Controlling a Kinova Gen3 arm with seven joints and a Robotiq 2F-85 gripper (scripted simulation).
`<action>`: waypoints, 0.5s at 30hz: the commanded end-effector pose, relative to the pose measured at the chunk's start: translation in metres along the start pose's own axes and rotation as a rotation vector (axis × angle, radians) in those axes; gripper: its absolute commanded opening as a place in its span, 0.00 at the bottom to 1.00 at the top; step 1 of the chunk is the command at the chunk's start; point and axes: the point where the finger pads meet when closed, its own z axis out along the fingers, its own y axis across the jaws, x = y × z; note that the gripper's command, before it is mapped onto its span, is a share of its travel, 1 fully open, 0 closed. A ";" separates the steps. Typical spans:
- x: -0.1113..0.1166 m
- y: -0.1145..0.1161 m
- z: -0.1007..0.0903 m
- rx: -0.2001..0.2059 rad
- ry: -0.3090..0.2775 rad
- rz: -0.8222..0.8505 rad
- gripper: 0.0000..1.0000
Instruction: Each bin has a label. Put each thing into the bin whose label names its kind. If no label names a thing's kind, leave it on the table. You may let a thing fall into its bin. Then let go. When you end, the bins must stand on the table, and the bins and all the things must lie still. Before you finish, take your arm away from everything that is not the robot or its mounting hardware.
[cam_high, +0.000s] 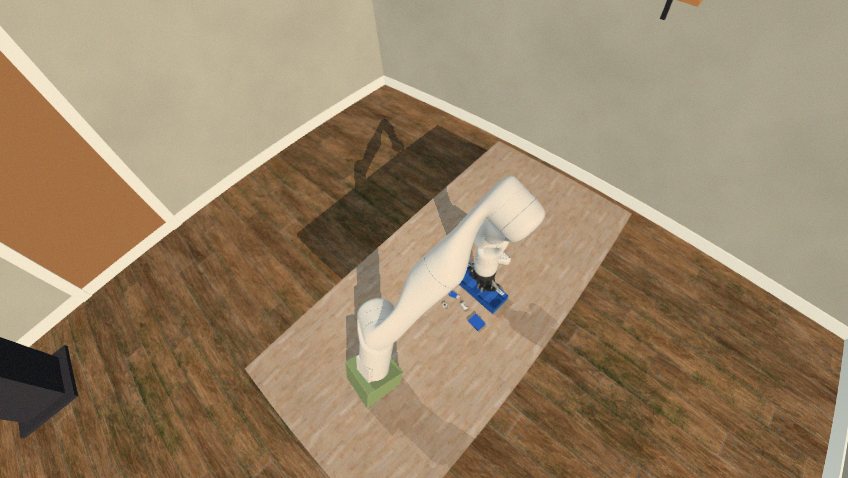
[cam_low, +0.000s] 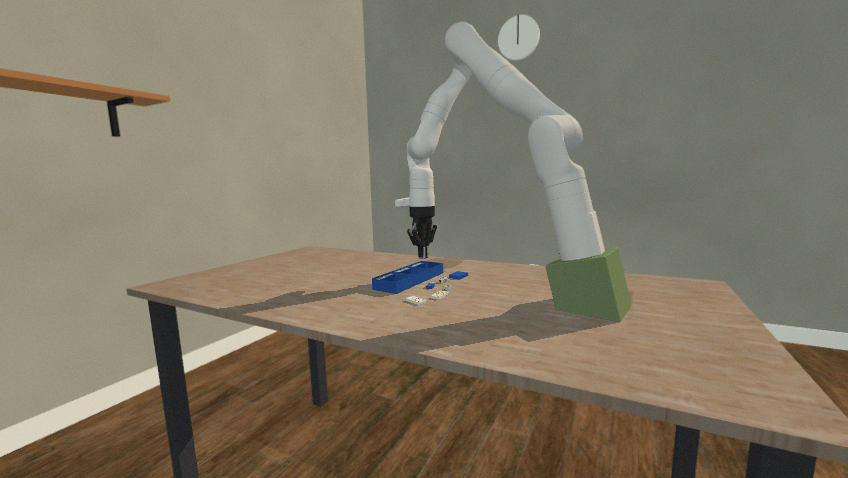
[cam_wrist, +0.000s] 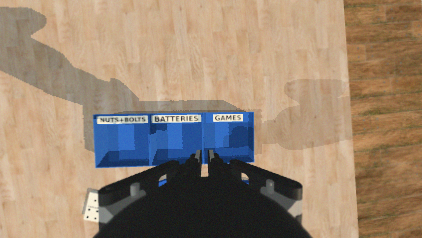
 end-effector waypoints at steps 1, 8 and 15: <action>-0.002 -0.021 -0.002 -0.008 0.000 -0.018 0.09; 0.000 -0.050 -0.001 -0.007 0.002 -0.017 0.09; 0.001 -0.053 0.003 0.005 0.006 -0.017 0.09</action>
